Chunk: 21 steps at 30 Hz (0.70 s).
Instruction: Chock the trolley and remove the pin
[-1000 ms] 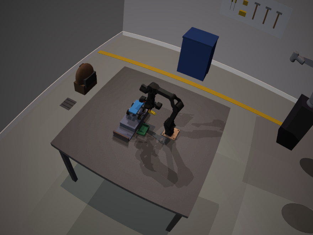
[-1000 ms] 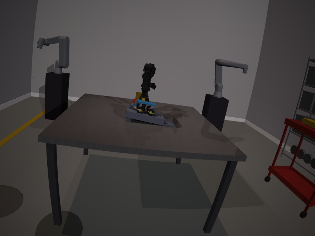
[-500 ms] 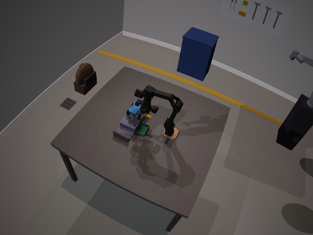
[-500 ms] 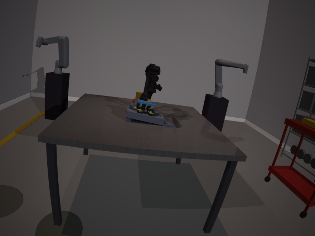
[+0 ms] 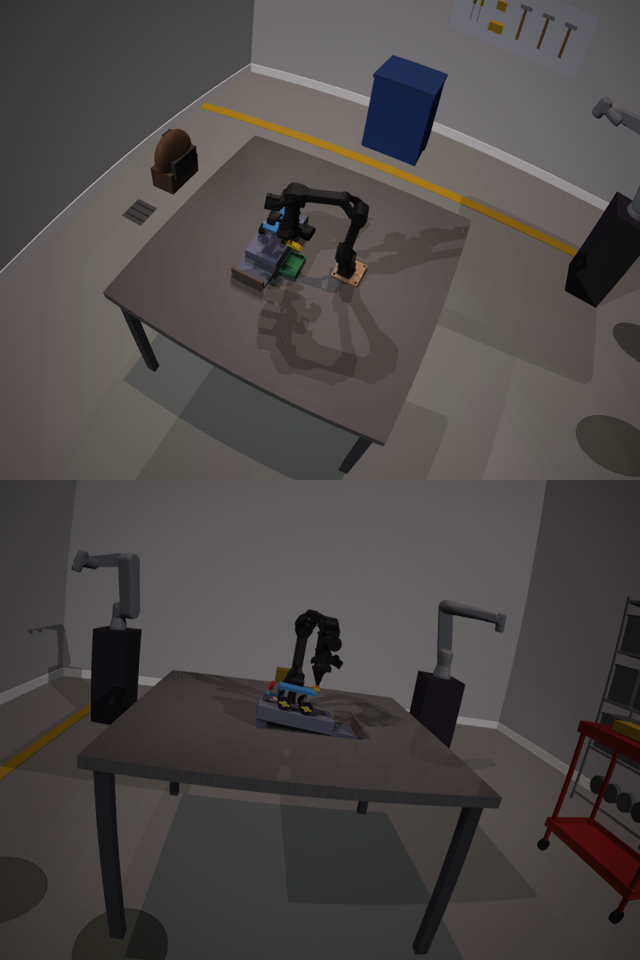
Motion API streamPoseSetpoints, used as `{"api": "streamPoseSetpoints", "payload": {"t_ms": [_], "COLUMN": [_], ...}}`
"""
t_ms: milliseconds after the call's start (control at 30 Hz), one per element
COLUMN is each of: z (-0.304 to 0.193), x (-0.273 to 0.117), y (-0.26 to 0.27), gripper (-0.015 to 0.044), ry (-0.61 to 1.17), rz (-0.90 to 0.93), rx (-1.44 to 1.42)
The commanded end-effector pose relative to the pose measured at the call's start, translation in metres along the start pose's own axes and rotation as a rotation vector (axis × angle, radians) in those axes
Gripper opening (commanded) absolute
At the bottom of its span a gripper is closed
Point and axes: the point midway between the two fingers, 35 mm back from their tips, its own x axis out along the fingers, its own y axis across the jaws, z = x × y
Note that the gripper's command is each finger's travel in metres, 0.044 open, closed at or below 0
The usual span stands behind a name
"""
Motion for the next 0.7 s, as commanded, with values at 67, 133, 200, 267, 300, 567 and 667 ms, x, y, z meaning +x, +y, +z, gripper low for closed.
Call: {"api": "streamPoseSetpoints", "payload": {"t_ms": [67, 133, 200, 267, 300, 567, 667], "z": [0.023, 0.031, 0.04, 0.048, 0.052, 0.056, 0.056], "x": [0.0, 0.0, 0.0, 0.0, 0.0, 0.0, 0.0], "y": [-0.006, -0.007, -0.009, -0.012, -0.013, -0.013, -0.014], "gripper": [0.0, 0.0, 0.0, 0.0, 0.0, 0.0, 0.0], "ry": [-0.002, -0.003, -0.003, -0.004, -0.005, 0.008, 0.015], "rz": [-0.008, -0.008, -0.008, -0.009, -0.009, -0.002, 0.002], "rx": [0.001, 0.001, 0.001, 0.001, 0.001, -0.183, -0.289]}}
